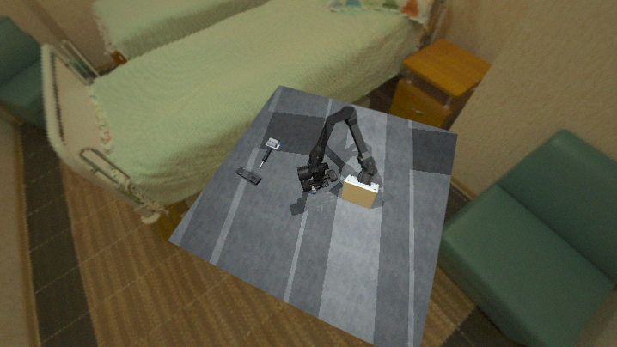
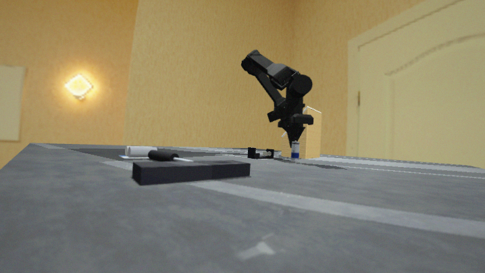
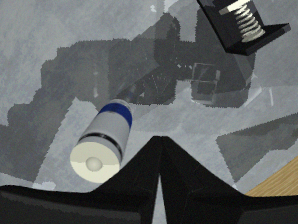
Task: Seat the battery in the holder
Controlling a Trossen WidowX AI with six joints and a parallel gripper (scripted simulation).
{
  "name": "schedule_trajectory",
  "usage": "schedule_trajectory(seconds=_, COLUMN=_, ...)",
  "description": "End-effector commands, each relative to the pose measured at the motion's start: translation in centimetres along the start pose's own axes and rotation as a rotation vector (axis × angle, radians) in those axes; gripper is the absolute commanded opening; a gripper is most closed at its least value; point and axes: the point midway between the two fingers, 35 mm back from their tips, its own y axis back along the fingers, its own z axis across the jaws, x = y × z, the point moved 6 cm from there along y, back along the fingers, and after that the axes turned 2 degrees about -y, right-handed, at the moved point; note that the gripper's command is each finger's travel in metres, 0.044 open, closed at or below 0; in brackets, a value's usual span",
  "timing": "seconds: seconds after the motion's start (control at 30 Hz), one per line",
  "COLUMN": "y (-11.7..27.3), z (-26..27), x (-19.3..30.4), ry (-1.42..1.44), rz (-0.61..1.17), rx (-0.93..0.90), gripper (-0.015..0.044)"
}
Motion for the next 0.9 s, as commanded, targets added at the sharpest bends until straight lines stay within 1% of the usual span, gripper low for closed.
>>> schedule_trajectory(seconds=0.0, y=0.0, z=0.9, x=0.0, ry=0.002, rz=-0.002, rx=0.001, gripper=0.0)
schedule_trajectory(seconds=0.87, y=0.0, z=5.1, x=0.1, ry=0.001, rz=-0.002, rx=-0.001, gripper=0.0)
